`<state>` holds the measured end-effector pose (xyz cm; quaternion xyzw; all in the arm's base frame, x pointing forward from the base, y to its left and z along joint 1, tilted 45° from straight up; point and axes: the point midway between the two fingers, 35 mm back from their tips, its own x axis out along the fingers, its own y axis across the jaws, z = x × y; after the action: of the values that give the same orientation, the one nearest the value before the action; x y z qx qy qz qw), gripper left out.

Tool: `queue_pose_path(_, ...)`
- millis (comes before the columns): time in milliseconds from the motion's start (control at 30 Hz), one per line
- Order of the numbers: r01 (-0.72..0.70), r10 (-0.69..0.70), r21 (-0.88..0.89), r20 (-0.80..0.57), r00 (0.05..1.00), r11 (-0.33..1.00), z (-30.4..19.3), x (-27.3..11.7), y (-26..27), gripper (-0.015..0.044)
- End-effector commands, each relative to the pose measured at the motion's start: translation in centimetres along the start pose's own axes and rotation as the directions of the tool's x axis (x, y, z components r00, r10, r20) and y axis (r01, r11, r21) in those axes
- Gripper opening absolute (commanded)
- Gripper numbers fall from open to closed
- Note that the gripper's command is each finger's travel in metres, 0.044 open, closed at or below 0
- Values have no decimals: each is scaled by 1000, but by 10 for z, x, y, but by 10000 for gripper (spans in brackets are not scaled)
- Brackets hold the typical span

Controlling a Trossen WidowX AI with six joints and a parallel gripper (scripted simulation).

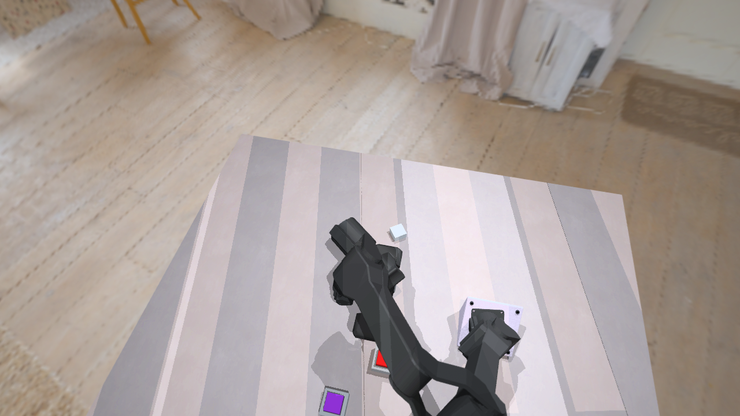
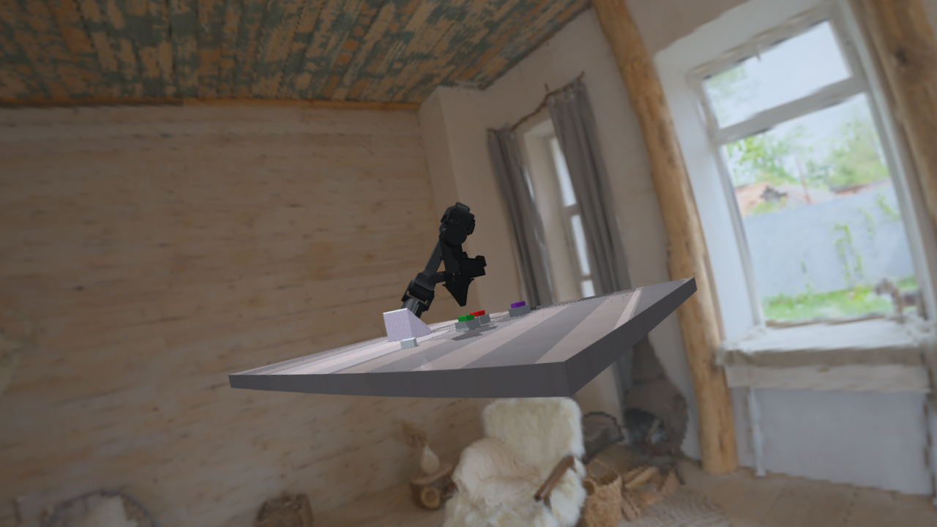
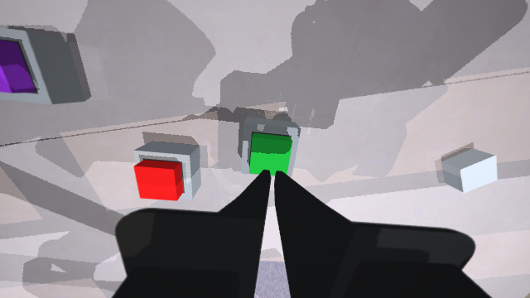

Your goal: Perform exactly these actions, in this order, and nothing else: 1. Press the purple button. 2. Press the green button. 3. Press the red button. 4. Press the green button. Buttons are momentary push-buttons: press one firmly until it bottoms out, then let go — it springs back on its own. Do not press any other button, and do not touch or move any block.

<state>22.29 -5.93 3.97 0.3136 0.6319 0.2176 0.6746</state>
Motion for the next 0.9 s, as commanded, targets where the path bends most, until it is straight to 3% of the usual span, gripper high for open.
queue_pose_path(0, -2, 2, 5, 9, 1000, 1000, 1, 5, 0, 20)
queue_pose_path(867, -3, 3, 4, 9, 1000, 1000, 1, 35, 0, 20)
